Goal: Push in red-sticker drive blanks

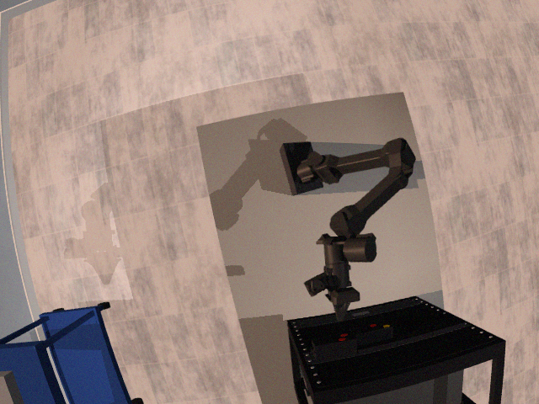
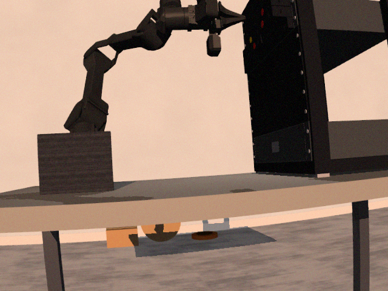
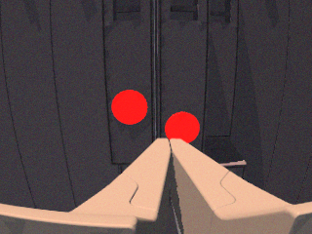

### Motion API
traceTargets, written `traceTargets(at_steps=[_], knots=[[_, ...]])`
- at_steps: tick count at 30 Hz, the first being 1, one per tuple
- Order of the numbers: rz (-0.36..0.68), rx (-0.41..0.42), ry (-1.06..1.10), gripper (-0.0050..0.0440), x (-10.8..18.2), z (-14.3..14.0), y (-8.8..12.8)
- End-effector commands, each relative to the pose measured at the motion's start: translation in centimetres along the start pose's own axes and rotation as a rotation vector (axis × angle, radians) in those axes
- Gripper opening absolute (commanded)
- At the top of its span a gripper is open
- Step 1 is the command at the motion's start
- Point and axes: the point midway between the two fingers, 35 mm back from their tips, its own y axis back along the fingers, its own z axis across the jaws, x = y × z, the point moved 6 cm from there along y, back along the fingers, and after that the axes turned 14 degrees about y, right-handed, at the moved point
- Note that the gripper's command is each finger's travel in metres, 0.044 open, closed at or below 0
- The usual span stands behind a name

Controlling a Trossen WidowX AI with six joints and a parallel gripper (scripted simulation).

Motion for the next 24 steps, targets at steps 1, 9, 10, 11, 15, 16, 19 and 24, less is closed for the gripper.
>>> traceTargets(at_steps=[1,9,10,11,15,16,19,24], knots=[[0.008,-0.01,0.013,0.0,0.2,0.5,0.0],[0.008,-0.01,0.013,0.0,0.3,0.5,0.0],[0.008,-0.01,0.013,0.0,0.5,0.4,0.0],[0.008,-0.01,0.013,0.0,0.8,0.4,0.0],[0.008,-0.01,0.013,0.0,2.9,0.0,0.0],[0.008,-0.01,0.013,0.0,3.6,-0.1,0.0],[0.008,-0.01,0.013,0.0,5.9,-0.6,0.0],[0.008,-0.01,0.013,0.0,8.0,-1.0,0.0]])
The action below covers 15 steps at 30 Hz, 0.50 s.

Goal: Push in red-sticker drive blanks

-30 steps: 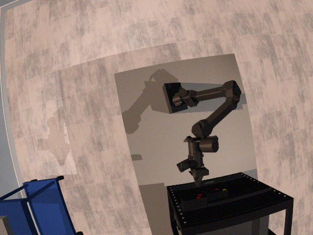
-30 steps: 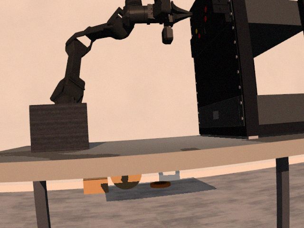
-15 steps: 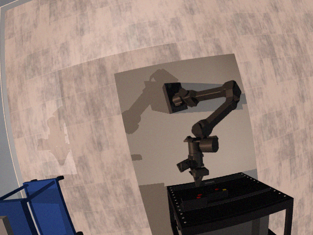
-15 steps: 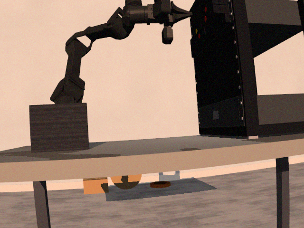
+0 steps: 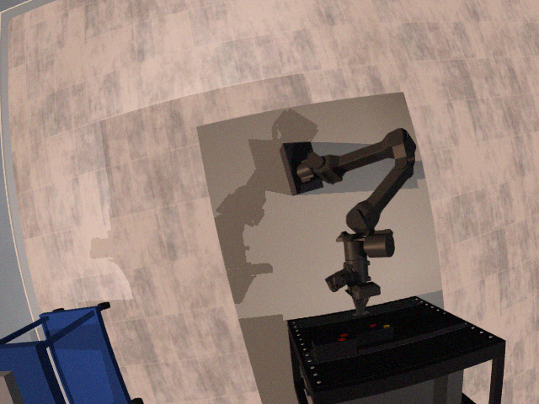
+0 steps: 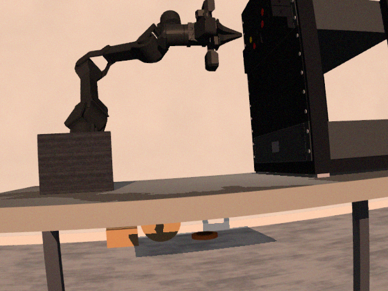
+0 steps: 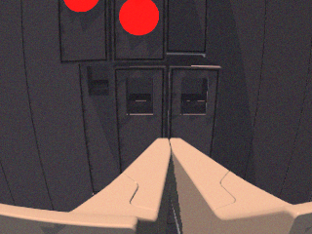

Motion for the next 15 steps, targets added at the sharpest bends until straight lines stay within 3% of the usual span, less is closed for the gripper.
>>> traceTargets(at_steps=[1,10,15], knots=[[-0.015,-0.008,-0.002,0.0,2.4,-0.2,0.1],[-0.015,-0.008,-0.002,0.0,3.8,-0.4,0.0],[-0.015,-0.008,-0.002,0.0,3.8,-0.4,-1.5]])
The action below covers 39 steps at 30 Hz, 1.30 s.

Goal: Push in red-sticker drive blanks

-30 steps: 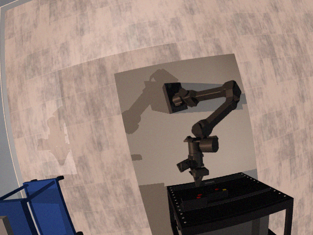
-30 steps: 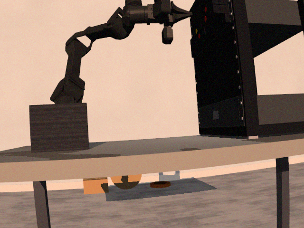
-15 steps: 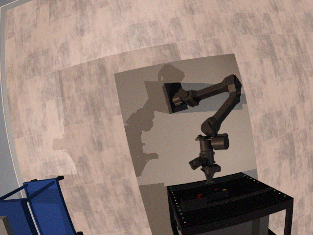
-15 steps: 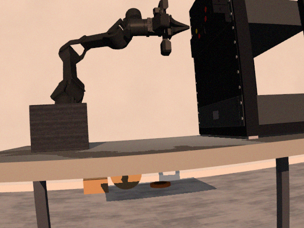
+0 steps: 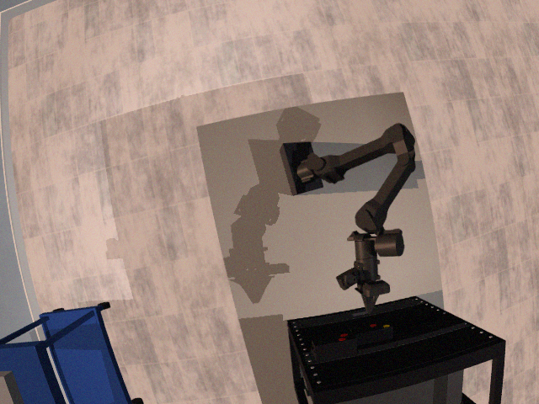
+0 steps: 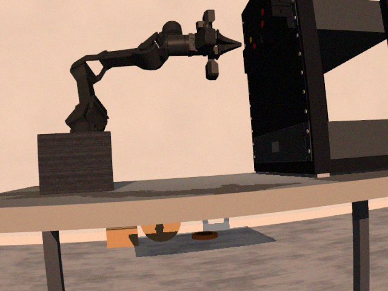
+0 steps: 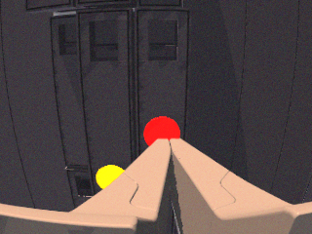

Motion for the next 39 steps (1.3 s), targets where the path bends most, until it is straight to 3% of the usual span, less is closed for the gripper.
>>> traceTargets(at_steps=[1,7,39], knots=[[0.003,-0.012,0.002,0.0,0.3,0.5,-1.0],[0.003,-0.012,0.002,0.0,0.3,0.5,-3.1],[0.003,-0.012,0.002,0.0,0.2,0.5,-4.1]])
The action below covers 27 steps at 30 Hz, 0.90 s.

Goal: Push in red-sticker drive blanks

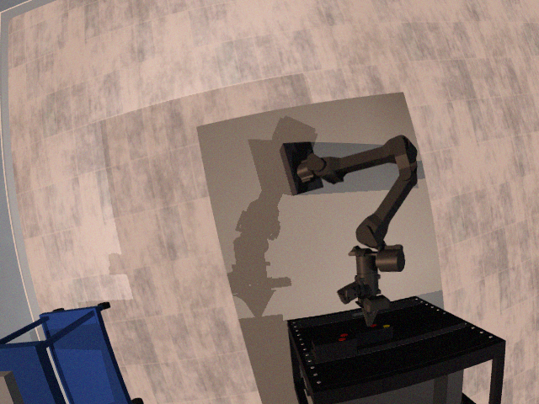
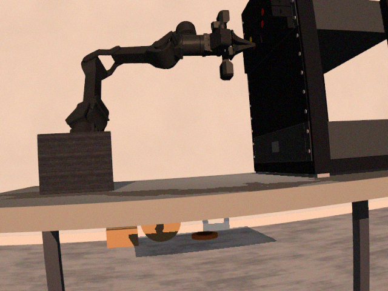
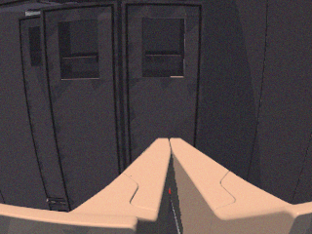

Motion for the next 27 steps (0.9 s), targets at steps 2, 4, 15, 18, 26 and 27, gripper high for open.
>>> traceTargets(at_steps=[2,4,15,18,26,27], knots=[[0.003,-0.016,0.003,0.0,0.2,0.6,-0.3],[0.003,-0.016,0.003,0.0,0.2,0.6,-0.6],[0.003,-0.016,0.003,0.0,0.2,0.7,-1.2],[0.003,-0.016,0.003,0.0,0.2,0.7,-1.2],[0.003,-0.016,0.003,0.0,0.3,0.9,-2.2],[0.003,-0.016,0.003,0.0,0.3,0.9,-2.2]])
